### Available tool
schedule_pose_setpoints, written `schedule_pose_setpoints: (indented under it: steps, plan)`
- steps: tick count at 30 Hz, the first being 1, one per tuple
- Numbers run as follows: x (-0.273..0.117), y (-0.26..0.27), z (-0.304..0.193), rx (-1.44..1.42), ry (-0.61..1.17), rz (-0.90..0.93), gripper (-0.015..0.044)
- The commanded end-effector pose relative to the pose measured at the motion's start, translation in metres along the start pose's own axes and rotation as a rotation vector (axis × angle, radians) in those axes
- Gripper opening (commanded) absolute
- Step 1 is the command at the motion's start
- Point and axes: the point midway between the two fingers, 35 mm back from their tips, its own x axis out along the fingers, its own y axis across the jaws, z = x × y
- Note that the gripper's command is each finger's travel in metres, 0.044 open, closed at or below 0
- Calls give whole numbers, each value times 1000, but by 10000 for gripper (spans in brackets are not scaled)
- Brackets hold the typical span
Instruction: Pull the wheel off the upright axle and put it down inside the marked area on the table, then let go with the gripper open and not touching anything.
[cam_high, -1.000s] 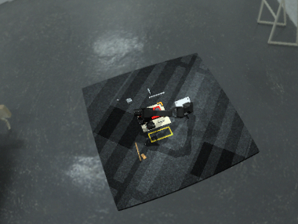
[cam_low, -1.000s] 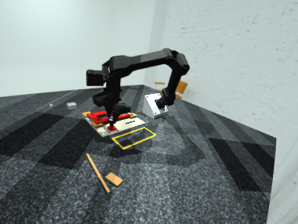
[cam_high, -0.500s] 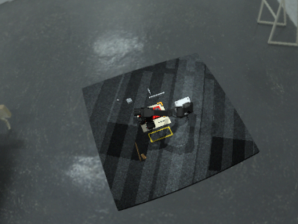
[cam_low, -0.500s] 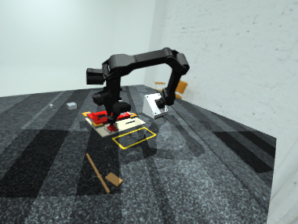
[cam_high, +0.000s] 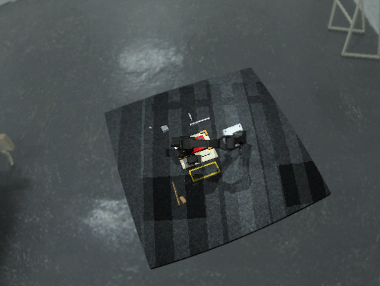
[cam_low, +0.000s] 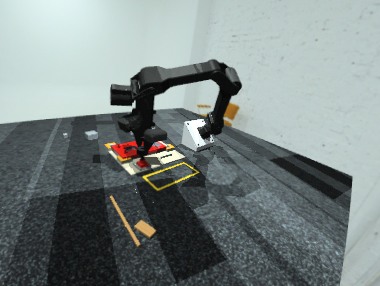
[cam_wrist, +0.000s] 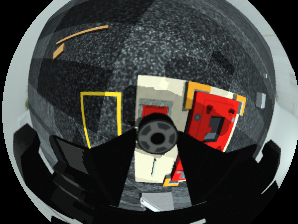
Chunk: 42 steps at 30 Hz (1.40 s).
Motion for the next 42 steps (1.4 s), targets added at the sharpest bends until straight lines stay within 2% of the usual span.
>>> schedule_pose_setpoints:
  steps: [1, 25, 36, 42]
  plan:
    - [-1, 0, 0, -4, 2, -3, 0]
    - [-10, 0, 0, -3, 1, -2, 0]
    - [-43, 0, 0, -2, 1, -3, 0]
    - [-38, 13, -6, 2, -2, -1, 0]
